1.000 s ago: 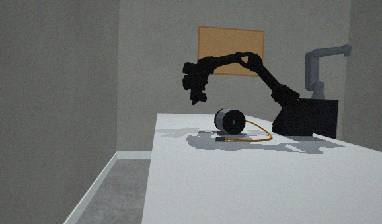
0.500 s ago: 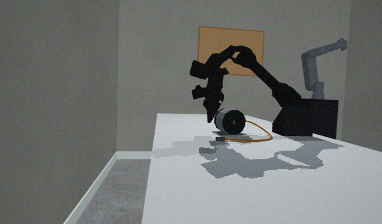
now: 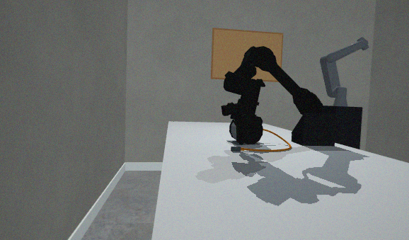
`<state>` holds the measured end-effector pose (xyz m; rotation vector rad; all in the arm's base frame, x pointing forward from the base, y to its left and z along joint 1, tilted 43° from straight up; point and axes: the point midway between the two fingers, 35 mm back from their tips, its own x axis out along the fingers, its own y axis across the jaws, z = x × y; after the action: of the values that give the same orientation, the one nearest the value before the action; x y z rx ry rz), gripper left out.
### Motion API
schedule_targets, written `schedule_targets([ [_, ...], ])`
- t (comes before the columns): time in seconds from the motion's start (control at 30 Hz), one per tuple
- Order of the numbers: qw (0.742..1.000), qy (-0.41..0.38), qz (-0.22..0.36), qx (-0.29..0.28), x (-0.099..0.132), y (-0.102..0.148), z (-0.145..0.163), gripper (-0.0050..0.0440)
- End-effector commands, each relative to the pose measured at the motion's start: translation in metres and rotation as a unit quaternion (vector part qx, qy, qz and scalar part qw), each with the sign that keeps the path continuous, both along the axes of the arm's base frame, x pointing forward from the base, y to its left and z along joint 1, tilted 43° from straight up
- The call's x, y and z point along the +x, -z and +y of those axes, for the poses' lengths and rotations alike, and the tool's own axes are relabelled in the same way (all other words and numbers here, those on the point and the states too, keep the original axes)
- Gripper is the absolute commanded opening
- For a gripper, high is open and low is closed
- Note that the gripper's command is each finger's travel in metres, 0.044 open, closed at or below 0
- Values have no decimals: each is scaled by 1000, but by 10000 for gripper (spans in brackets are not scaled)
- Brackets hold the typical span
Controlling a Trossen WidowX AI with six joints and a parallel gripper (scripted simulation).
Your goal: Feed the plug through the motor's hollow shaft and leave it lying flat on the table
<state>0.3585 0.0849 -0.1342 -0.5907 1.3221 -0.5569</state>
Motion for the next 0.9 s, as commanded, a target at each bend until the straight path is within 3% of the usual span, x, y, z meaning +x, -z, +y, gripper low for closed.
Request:
schedule_targets([
  [0.0,1000,0,-1,-5,-1,5,-4,160],
  [0.53,1000,0,-1,-5,-2,14,-12,160],
  [0.6,1000,1,-3,-2,0,13,-11,112],
  [0.87,1000,1,-3,-2,0,13,-11,72],
])
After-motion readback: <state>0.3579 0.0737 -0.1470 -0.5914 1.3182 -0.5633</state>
